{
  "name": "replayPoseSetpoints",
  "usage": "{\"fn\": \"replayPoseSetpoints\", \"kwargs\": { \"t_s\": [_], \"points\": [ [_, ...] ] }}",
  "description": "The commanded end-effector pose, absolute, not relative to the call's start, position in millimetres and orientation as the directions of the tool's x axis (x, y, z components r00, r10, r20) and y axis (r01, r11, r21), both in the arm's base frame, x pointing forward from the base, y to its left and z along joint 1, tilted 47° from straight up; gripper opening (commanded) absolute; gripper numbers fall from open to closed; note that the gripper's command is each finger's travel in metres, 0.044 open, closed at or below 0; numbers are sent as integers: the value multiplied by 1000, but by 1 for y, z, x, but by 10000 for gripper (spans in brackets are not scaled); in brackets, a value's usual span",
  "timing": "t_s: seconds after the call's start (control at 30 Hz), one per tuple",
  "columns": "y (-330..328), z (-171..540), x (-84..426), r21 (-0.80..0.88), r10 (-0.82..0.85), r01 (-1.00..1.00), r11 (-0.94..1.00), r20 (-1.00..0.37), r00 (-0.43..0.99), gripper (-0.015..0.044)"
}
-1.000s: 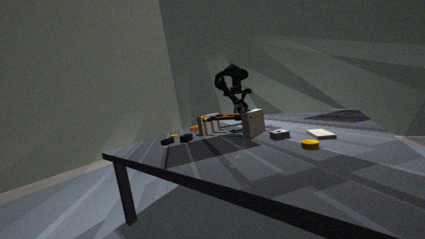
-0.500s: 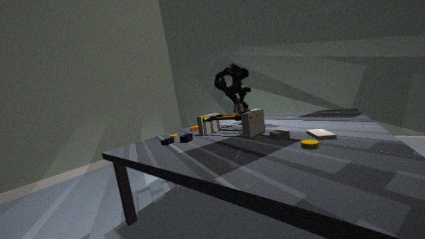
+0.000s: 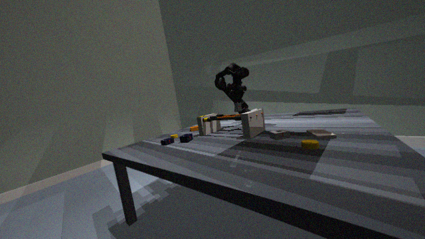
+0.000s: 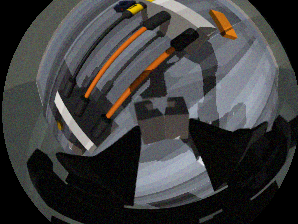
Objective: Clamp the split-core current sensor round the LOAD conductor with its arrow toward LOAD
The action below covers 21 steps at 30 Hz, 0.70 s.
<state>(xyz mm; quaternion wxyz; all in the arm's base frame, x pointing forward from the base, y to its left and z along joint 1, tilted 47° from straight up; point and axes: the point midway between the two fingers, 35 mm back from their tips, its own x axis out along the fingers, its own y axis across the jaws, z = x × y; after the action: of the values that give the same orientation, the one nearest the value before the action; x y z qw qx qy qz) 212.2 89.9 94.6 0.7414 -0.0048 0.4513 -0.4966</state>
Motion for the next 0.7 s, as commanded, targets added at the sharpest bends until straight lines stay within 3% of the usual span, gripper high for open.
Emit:
{"fn": "replayPoseSetpoints", "kwargs": {
  "t_s": [0.0,0.3,0.67],
  "points": [
    [91,96,214,-356,-741,821,447,-662,116,0],
    [94,98,223,-208,-737,913,352,-662,134,0],
    [93,102,283,-46,-723,967,251,-674,155,0]
  ]
}}
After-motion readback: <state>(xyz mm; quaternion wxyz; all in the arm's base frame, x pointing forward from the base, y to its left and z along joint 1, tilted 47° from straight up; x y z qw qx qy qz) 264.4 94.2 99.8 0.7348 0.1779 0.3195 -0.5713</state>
